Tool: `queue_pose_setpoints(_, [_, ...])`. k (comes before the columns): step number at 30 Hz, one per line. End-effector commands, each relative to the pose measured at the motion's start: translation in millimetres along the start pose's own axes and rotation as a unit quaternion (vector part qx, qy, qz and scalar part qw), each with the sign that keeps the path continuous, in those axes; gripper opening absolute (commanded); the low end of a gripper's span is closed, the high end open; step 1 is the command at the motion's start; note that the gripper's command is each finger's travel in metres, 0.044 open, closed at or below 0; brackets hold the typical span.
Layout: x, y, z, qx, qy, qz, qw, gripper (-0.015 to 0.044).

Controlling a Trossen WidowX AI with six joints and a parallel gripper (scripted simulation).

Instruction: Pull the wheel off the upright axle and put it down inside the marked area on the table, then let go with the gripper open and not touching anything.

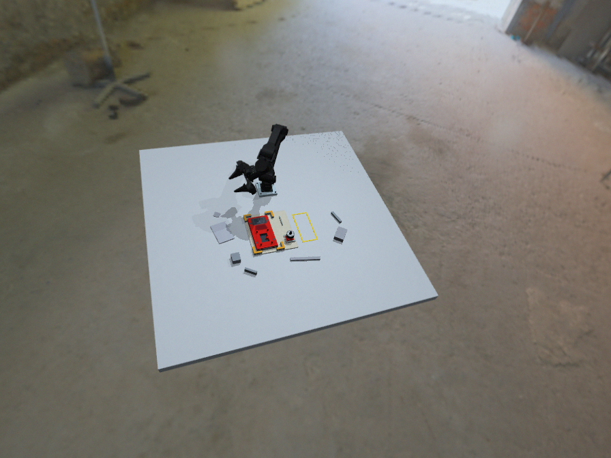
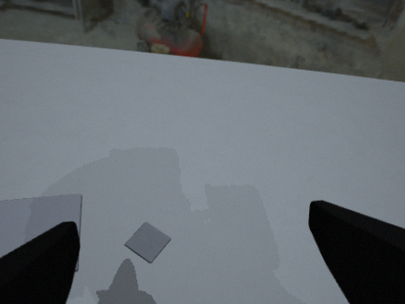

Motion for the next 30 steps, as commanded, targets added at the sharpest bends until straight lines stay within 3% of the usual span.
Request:
queue_pose_setpoints(1, [1,0,0,0.001,0.001,0.000,1.000,0.0374])
queue_pose_setpoints(4, [11,5,-1,0.017,0.019,0.008,1.000,0.0300])
queue_pose_setpoints(18, [142,25,-38,0.241,0.160,0.053,0.956,0.0300])
queue_pose_setpoints(24, [204,9,-71,0.356,0.174,0.054,0.917,0.0300])
queue_pose_setpoints(30, [251,-15,-106,0.454,0.131,0.066,0.879,0.0300])
Point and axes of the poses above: the point midway between the two fingers, 35 mm back from their tips, its own z axis out along the fingers, its own x axis across the jaws, y = z × x, the point moved 4 cm from there along -z, back along the fingers, and after that the axes turned 3 degrees about -z, right-handed, at the moved point
